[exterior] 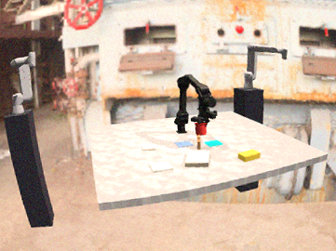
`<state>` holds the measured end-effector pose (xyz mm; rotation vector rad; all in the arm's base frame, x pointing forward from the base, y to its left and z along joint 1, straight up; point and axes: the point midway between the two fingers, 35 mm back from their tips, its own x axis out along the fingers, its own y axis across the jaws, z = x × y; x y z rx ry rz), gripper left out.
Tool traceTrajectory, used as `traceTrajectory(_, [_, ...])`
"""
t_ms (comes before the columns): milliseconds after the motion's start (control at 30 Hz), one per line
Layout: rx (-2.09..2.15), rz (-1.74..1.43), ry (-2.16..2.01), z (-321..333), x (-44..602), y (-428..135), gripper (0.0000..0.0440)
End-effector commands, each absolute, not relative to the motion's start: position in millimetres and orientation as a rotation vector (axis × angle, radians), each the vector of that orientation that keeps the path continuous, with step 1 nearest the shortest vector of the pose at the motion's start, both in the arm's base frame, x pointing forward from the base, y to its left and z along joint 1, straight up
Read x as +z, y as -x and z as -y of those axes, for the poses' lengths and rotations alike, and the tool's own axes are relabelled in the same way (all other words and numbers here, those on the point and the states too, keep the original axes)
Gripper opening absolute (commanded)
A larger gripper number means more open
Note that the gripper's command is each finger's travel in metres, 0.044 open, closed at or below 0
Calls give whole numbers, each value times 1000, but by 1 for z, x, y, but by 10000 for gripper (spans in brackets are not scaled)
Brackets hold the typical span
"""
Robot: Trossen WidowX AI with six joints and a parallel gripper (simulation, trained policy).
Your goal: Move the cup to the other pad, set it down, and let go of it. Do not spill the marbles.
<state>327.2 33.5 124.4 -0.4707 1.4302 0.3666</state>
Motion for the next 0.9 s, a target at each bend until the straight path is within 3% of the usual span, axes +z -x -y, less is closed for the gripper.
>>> traceTrajectory(0, [380, -1399, 478, -48, 127, -334, 0])
traceTrajectory(867, [439, -1347, 525, -124, 87, -335, 0])
